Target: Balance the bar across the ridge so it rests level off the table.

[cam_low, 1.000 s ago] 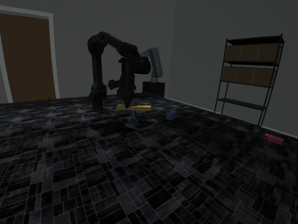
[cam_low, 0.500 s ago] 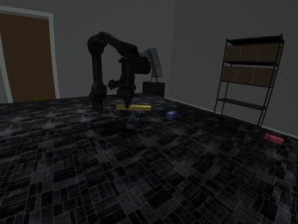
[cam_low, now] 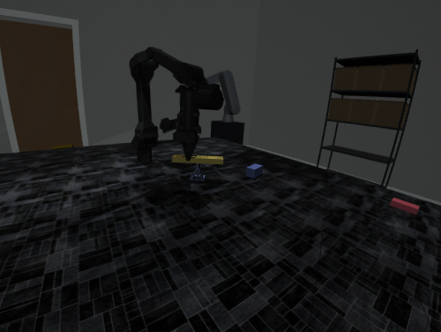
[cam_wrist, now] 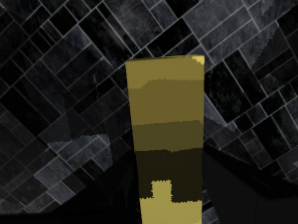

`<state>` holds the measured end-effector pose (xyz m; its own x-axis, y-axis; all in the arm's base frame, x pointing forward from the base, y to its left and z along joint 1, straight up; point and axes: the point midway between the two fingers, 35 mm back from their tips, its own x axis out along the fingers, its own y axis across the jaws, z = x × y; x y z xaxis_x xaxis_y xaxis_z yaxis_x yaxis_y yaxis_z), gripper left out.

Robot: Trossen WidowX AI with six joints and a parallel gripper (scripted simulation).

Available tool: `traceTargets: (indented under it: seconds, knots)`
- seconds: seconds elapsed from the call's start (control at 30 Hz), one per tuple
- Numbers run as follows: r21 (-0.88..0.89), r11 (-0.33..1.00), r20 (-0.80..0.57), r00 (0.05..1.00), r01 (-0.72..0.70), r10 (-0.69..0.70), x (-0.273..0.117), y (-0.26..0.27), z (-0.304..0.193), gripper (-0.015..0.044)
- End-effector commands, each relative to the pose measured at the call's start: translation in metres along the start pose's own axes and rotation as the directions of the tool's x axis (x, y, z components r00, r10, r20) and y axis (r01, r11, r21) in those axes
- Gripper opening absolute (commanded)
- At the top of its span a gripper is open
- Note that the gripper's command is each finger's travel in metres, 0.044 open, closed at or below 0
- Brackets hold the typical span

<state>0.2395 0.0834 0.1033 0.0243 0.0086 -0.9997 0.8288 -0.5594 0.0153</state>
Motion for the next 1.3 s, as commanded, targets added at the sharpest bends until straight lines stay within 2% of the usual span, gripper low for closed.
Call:
traceTargets:
  seconds: [0.0,1.1,1.27]
  knots:
    - [0.004,1.000,0.001,1.000,0.001,-0.001,0.0004,0.0000,0.0002,0.0000]
    - [0.000,1.000,0.000,1.000,0.000,0.000,0.0000,0.0000,0.0000,0.0000]
    - [0.000,1.000,0.000,1.000,0.000,0.000,0.0000,0.0000,0.0000,0.0131]
